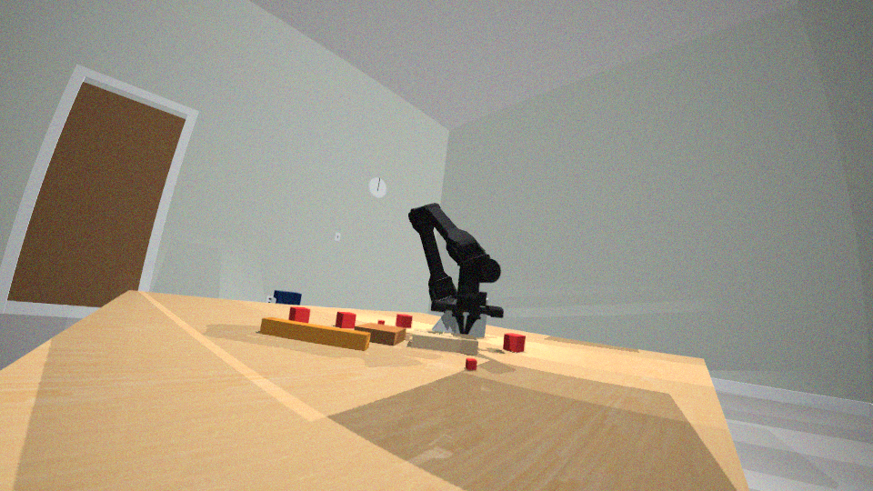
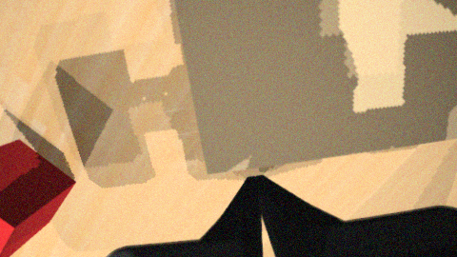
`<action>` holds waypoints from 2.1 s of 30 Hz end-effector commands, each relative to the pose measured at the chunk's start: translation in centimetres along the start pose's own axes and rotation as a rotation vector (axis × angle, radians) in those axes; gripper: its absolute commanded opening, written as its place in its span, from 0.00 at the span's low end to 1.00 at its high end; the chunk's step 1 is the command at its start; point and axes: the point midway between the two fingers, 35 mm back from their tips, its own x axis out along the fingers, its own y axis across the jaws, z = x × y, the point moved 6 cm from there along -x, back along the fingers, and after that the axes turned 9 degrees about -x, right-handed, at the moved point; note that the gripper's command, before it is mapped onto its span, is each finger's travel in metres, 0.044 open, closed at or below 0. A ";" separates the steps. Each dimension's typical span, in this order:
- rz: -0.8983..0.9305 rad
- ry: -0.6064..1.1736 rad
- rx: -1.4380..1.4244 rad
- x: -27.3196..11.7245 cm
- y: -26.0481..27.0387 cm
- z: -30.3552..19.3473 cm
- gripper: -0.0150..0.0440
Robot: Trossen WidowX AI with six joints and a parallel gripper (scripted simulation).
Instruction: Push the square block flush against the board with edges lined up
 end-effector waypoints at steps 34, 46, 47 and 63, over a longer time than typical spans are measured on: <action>-0.006 0.000 -0.004 -0.1 -0.4 3.0 0.25; -0.006 0.000 -0.004 -0.1 -0.6 3.9 0.25; -0.006 0.000 -0.003 -0.1 -0.6 4.0 0.25; -0.006 -0.001 -0.003 -0.2 -0.7 4.4 0.25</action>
